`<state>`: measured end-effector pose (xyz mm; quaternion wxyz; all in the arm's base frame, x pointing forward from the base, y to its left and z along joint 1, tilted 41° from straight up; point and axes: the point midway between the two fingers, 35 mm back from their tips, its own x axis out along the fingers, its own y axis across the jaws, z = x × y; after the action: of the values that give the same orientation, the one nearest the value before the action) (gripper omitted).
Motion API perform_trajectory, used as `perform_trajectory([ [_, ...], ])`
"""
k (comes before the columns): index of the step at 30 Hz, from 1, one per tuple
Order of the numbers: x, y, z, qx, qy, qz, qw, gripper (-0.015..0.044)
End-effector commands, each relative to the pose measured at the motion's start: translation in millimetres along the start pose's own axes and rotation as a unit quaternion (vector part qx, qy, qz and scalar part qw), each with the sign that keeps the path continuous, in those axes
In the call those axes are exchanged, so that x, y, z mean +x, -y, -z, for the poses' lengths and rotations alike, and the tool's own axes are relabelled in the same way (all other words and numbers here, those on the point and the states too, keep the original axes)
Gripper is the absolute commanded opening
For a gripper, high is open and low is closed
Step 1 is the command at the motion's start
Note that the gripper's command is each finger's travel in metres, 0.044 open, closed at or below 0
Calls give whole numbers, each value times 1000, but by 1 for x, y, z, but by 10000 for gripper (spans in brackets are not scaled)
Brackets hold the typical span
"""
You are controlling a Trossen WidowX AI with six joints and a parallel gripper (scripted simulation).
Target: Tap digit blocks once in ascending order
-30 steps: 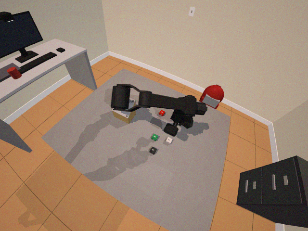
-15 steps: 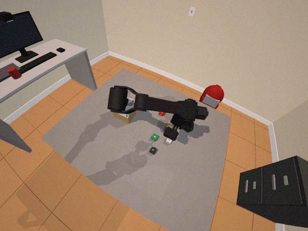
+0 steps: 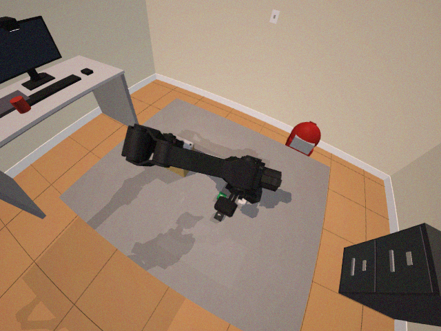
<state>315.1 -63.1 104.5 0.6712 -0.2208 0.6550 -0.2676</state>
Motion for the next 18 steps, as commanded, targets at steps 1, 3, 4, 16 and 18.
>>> perform_trajectory([
  [1,0,31,22,-1,1,4,1000,400],
  [3,0,31,22,-1,1,4,1000,400],
  [4,0,31,22,-1,1,4,1000,400],
  [16,81,32,22,0,2,5,1000,138],
  [18,81,32,22,0,2,5,1000,85],
])
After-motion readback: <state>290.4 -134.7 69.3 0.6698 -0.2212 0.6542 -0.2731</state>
